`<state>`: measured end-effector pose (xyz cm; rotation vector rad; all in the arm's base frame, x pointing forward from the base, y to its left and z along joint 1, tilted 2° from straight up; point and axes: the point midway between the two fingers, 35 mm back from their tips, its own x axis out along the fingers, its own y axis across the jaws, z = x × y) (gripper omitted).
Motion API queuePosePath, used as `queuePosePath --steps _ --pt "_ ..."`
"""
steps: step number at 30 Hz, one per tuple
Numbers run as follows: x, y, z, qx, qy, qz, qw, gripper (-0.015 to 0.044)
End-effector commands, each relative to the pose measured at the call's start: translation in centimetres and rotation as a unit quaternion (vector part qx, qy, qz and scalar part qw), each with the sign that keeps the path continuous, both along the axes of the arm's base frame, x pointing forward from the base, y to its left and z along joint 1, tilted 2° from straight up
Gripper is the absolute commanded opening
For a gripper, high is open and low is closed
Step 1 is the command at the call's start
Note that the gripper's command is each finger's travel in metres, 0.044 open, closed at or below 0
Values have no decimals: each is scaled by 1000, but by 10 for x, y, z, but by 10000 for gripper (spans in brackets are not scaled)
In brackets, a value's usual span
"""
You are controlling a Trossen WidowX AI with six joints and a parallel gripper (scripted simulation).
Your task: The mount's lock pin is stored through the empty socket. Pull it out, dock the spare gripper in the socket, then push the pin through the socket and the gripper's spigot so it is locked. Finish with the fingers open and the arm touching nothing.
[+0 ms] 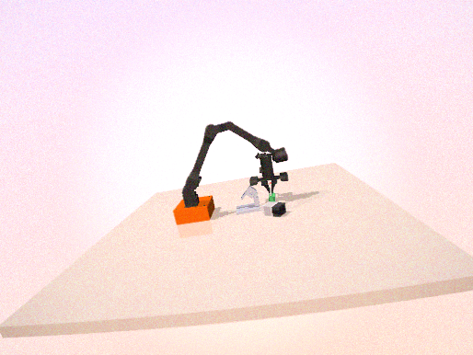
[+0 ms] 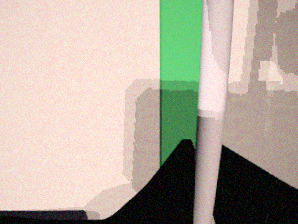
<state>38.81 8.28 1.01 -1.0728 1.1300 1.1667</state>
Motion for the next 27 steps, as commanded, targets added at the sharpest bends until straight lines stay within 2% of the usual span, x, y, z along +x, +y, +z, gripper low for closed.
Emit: queuePosePath --steps 1,27 --pt "0 0 -7 0 1 1 1000 0" --pt "-1 0 -10 0 0 1 1000 0"
